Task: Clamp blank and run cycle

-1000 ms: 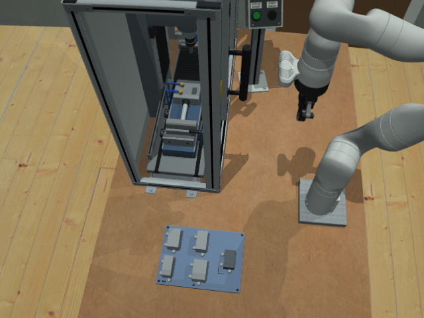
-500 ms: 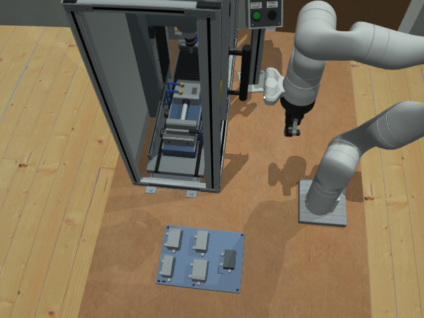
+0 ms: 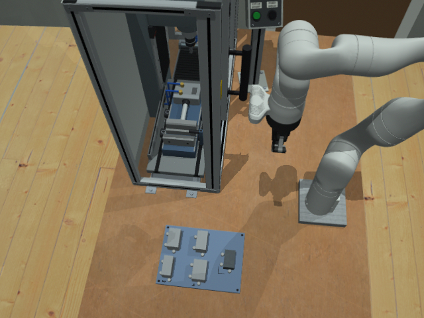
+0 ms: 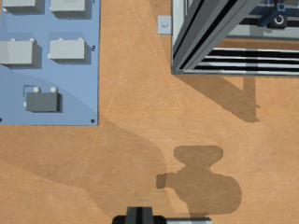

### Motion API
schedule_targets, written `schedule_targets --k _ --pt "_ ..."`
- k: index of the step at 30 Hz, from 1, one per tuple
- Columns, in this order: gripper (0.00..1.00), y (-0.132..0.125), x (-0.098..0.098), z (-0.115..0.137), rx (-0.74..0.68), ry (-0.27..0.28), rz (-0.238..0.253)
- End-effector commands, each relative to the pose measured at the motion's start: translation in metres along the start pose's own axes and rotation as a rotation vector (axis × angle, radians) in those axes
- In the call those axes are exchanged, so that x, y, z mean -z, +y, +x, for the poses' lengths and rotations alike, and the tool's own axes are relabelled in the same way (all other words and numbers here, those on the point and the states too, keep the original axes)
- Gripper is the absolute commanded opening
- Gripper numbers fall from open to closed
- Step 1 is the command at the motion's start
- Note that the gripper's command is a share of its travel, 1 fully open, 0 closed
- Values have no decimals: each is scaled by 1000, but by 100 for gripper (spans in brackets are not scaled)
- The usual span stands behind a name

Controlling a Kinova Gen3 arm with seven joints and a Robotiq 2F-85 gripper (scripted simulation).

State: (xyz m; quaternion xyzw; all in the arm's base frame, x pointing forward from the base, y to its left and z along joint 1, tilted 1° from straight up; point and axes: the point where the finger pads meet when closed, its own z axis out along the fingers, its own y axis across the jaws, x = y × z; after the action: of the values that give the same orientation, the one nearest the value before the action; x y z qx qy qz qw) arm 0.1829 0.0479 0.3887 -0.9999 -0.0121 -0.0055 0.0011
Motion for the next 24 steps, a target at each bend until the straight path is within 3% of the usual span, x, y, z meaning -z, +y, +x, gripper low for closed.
schedule_targets --k 1,9,21,24 --pt "10 0 0 0 0 1 -1" --pt "10 -16 -6 12 0 1 0" --pt "10 -16 -6 12 0 1 0" --pt "10 -16 6 12 0 1 0"
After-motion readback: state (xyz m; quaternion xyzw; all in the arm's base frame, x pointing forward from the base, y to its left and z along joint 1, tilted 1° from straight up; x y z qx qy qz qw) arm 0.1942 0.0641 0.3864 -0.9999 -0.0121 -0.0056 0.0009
